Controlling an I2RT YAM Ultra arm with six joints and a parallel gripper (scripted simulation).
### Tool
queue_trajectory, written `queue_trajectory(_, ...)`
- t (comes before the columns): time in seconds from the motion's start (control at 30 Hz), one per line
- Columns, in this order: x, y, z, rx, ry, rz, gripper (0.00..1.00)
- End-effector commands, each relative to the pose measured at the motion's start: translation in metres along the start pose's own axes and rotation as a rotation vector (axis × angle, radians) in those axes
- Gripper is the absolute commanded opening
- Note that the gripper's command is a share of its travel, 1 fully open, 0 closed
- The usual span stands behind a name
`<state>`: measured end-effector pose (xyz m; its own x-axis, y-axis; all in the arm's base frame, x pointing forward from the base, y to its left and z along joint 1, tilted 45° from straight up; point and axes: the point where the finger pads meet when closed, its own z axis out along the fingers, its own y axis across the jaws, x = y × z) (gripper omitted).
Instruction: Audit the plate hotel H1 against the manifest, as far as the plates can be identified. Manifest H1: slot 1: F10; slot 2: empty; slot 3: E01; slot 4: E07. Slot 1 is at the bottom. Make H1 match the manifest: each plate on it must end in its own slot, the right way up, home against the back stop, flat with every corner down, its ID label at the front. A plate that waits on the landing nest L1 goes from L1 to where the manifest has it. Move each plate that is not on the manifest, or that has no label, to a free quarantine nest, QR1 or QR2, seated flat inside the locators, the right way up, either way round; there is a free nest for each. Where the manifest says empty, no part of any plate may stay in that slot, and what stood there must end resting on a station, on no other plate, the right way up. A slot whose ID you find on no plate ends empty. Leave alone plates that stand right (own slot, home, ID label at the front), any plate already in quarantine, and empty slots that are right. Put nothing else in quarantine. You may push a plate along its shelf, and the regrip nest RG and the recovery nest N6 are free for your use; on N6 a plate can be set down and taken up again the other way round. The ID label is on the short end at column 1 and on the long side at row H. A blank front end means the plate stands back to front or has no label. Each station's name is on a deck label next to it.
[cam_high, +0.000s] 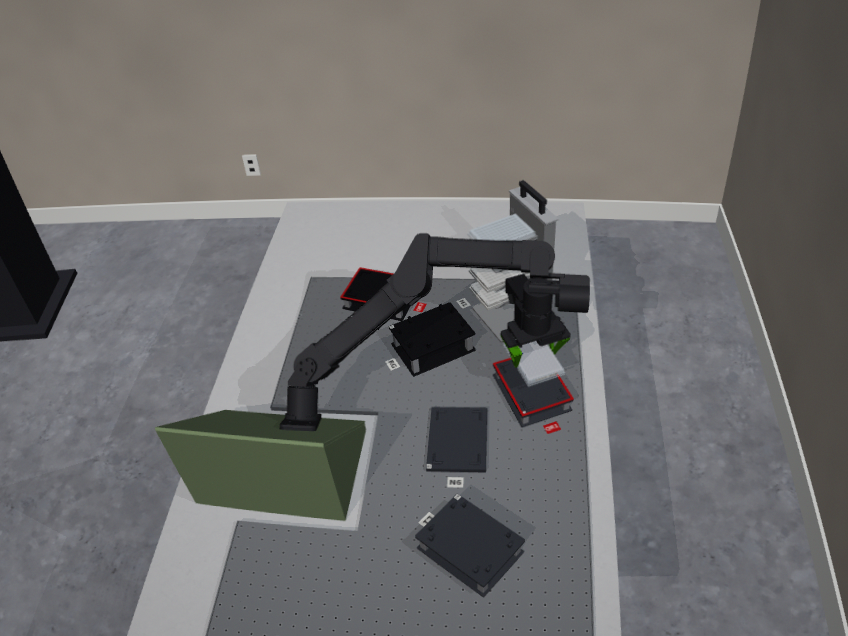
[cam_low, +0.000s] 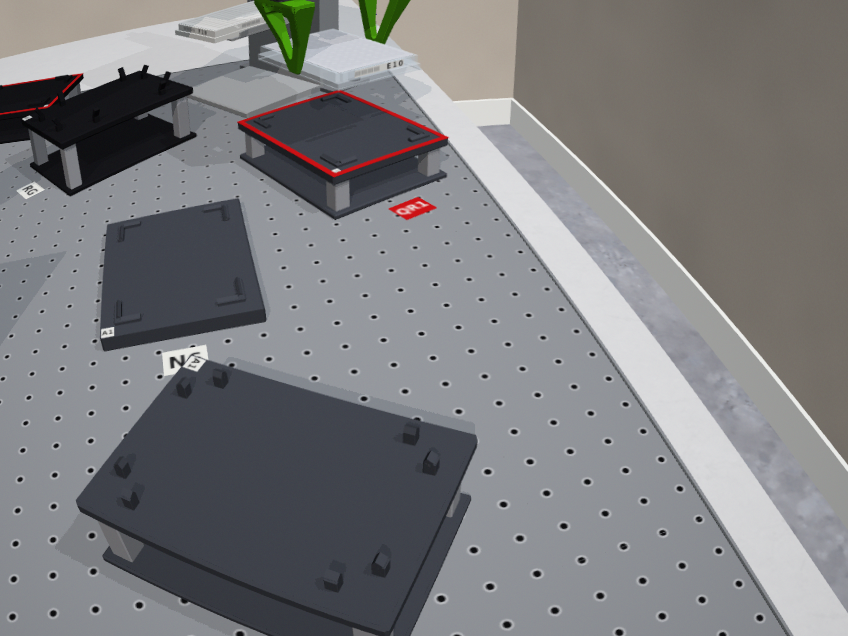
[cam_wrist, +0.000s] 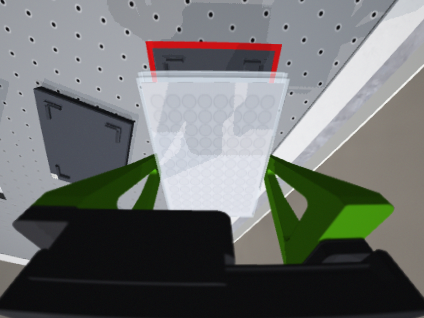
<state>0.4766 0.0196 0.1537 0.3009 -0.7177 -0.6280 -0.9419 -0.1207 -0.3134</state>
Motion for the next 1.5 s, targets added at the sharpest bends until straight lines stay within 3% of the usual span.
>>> queue_trajectory(0.0, 0.005, -0.001, -0.010, 0.022, 0.006, 0.008, 0.86)
queue_trajectory(0.57, 0.006, 0.000, -0.010, 0.022, 0.006, 0.008, 0.86)
queue_trajectory(1.47, 0.003, -0.001, 0.006, 0.018, 0.004, 0.013, 0.86)
